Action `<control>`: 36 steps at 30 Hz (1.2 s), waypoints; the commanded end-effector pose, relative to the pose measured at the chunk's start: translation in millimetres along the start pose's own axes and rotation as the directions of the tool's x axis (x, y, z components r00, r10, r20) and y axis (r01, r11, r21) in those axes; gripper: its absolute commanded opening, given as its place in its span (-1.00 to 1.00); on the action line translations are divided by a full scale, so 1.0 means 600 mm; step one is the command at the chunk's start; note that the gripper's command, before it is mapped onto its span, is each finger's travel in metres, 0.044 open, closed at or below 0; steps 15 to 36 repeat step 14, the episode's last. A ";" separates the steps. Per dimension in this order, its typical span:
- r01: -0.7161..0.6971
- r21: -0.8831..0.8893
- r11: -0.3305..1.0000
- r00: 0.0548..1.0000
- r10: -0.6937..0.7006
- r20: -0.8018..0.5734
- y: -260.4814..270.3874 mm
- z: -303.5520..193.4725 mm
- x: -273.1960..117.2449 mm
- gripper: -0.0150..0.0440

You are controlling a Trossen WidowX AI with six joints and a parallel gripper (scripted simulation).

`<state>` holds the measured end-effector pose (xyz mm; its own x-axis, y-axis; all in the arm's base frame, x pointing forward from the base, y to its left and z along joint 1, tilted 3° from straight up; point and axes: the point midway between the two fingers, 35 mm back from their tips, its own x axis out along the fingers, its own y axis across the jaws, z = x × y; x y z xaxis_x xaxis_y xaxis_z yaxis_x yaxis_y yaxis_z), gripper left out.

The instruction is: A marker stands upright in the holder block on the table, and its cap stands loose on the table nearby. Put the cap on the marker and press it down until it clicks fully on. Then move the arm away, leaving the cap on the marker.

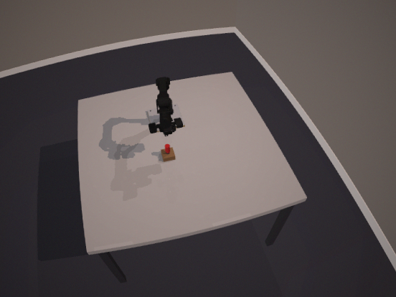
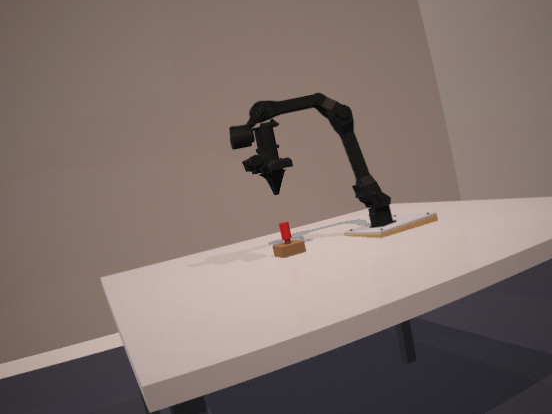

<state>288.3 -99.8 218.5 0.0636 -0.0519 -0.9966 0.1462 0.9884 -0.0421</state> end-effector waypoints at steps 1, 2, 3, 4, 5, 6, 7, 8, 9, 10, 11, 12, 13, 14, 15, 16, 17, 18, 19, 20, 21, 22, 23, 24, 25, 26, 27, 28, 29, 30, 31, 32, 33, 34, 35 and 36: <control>0.000 0.004 1.000 1.000 0.000 -0.003 0.000 -0.001 -0.005 -0.14; 0.000 0.004 1.000 1.000 0.000 -0.003 0.000 -0.001 -0.005 -0.05; 0.000 0.004 1.000 1.000 0.000 -0.003 0.000 -0.001 -0.005 0.04; 0.000 0.004 1.000 1.000 0.000 -0.003 0.000 -0.001 -0.005 0.13; 0.000 0.004 1.000 1.000 0.000 -0.003 0.000 -0.001 -0.005 0.22; 0.000 0.004 1.000 1.000 0.000 -0.003 0.000 -0.001 -0.005 0.31; 0.000 0.004 1.000 1.000 0.000 -0.003 0.000 -0.001 -0.005 0.40; 0.000 0.004 1.000 1.000 0.000 -0.003 0.000 -0.001 -0.005 0.49; 0.000 0.004 1.000 1.000 0.000 -0.003 0.000 -0.001 -0.005 0.58; 0.000 0.004 1.000 1.000 0.000 -0.003 0.000 -0.001 -0.005 0.67; 0.000 0.004 1.000 1.000 0.000 -0.003 0.000 -0.001 -0.005 0.75; 0.000 0.004 1.000 1.000 0.000 -0.003 0.000 -0.001 -0.005 0.84; 0.000 0.004 1.000 1.000 0.000 -0.003 0.000 -0.001 -0.005 0.93; 0.000 0.004 1.000 1.000 0.000 -0.003 0.000 -0.001 -0.005 1.00; 0.000 0.004 1.000 1.000 0.000 -0.003 0.000 -0.001 -0.005 1.00; 0.000 0.004 1.000 1.000 0.000 -0.003 0.000 -0.001 -0.005 1.00; 0.000 0.004 1.000 1.000 0.000 -0.003 0.000 -0.001 -0.005 1.00; 0.000 0.004 1.000 1.000 0.000 -0.003 0.000 -0.001 -0.005 1.00; 0.000 0.004 1.000 1.000 0.000 -0.003 0.000 -0.001 -0.005 1.00; 0.000 0.004 1.000 1.000 0.000 -0.003 0.000 -0.001 -0.005 1.00; 0.000 0.004 1.000 1.000 0.000 -0.003 0.000 -0.001 -0.005 1.00; 0.000 0.004 1.000 1.000 0.000 -0.003 0.000 -0.001 -0.005 1.00; 0.000 0.004 1.000 1.000 0.000 -0.003 0.000 -0.001 -0.005 1.00; 0.000 0.004 1.000 1.000 0.000 -0.003 0.000 -0.001 -0.005 1.00; 0.000 0.004 1.000 1.000 0.000 -0.003 0.000 -0.001 -0.005 1.00; 0.000 0.004 1.000 1.000 0.000 -0.003 0.000 -0.001 -0.005 1.00; 0.000 0.004 1.000 1.000 0.000 -0.003 0.000 -0.001 -0.005 1.00; 0.000 0.004 1.000 1.000 0.000 -0.003 0.000 -0.001 -0.005 1.00; 0.000 0.004 1.000 1.000 0.000 -0.003 0.000 -0.001 -0.005 1.00; 0.000 0.004 1.000 1.000 0.000 -0.003 0.000 -0.001 -0.005 1.00; 0.000 0.004 1.000 1.000 0.000 -0.003 0.000 -0.001 -0.005 1.00; 0.000 0.004 1.000 1.000 0.000 -0.003 0.000 -0.001 -0.005 1.00; 0.000 0.004 1.000 1.000 0.000 -0.003 0.000 -0.001 -0.005 1.00; 0.000 0.004 1.000 1.000 0.000 -0.003 0.000 -0.001 -0.005 1.00; 0.000 0.004 1.000 1.000 0.000 -0.003 0.000 -0.001 -0.005 1.00; 0.000 0.004 1.000 1.000 0.000 -0.003 0.000 -0.001 -0.005 1.00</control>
